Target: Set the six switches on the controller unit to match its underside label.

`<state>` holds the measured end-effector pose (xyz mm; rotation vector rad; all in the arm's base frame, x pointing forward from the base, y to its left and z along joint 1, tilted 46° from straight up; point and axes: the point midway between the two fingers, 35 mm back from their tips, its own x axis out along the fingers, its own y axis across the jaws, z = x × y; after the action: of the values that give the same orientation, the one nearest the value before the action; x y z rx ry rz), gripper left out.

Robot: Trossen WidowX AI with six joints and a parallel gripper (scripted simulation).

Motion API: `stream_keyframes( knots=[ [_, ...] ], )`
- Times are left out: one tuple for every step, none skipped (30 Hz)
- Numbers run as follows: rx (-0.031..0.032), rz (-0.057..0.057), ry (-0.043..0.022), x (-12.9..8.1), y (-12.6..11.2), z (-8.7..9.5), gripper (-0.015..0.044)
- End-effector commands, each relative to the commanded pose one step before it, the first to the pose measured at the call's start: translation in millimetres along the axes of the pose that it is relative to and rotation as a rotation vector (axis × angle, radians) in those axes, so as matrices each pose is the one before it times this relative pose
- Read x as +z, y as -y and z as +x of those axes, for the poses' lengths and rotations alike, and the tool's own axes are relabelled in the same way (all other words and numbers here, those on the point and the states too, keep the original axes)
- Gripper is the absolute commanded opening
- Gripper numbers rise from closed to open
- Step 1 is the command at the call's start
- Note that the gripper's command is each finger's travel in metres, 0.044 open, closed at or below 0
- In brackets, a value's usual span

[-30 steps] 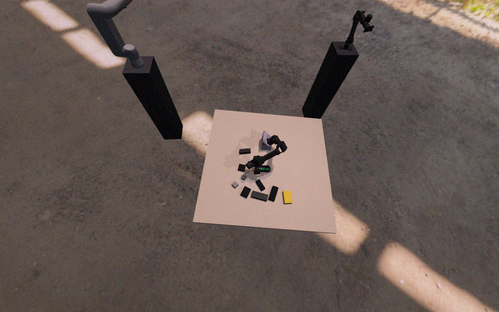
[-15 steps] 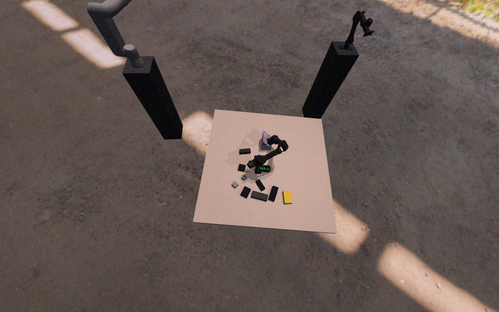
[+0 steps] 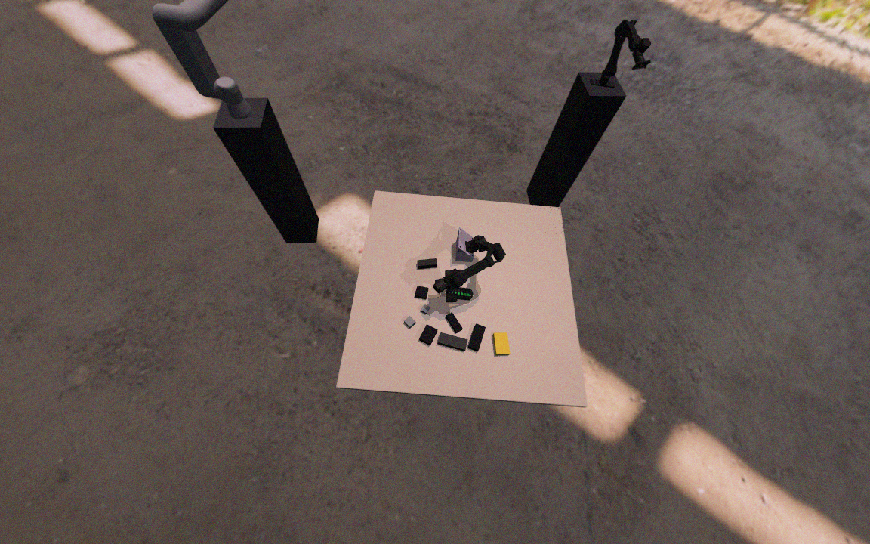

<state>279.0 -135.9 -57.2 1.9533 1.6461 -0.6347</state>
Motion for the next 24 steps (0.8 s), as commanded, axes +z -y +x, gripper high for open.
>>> stream_keyframes(
  knots=[
    [-0.00033, 0.0045, 0.00883, -4.21, 0.36, -3.79, 0.0336],
    [-0.00002, 0.0, 0.00212, -0.57, 0.0, -0.6, 0.0336],
    [-0.00002, 0.0, 0.00213, -0.57, 0.0, -0.6, 0.0336],
    [-0.00002, 0.0, 0.00214, -0.57, 0.0, -0.6, 0.0336],
    [-0.00002, 0.0, 0.00214, -0.57, 0.0, -0.59, 0.0336],
    [-0.00002, 0.0, 0.00214, -0.58, 0.0, -0.59, 0.0336],
    [-0.00002, 0.0, 0.00211, -0.58, 0.0, -0.59, 0.0336],
    [-0.00002, 0.0, 0.00205, -0.58, 0.0, -0.59, 0.0336],
    [-0.00002, 0.0, 0.00199, -0.58, 0.0, -0.59, 0.0336],
    [-0.00002, 0.0, 0.00198, -0.57, 0.0, -0.58, 0.0336],
    [-0.00002, 0.0, 0.00201, -0.58, 0.0, -0.57, 0.0336],
    [-0.00002, 0.0, 0.00206, -0.59, 0.0, -0.57, 0.0336],
    [-0.00002, 0.0, 0.00208, -0.6, 0.0, -0.58, 0.0336],
    [-0.00002, 0.0, 0.00208, -0.6, 0.0, -0.58, 0.0336],
    [-0.00002, 0.0, 0.00205, -0.59, 0.0, -0.58, 0.0336],
    [-0.00002, 0.0, 0.00203, -0.59, 0.0, -0.57, 0.0336],
    [-0.00002, 0.0, 0.00203, -0.6, 0.0, -0.56, 0.0336],
    [-0.00002, 0.0, 0.00206, -0.6, 0.0, -0.56, 0.0336],
    [-0.00002, 0.0, 0.00207, -0.61, 0.0, -0.56, 0.0336],
    [-0.00002, 0.0, 0.00207, -0.61, 0.0, -0.56, 0.0336],
    [-0.00002, 0.0, 0.00204, -0.61, 0.0, -0.57, 0.0336],
    [-0.00002, 0.0, 0.00201, -0.61, 0.0, -0.56, 0.0336],
    [-0.00002, 0.0, 0.00199, -0.61, 0.0, -0.55, 0.0336],
    [-0.00002, 0.0, 0.00199, -0.62, 0.0, -0.55, 0.0336]
  ],
)
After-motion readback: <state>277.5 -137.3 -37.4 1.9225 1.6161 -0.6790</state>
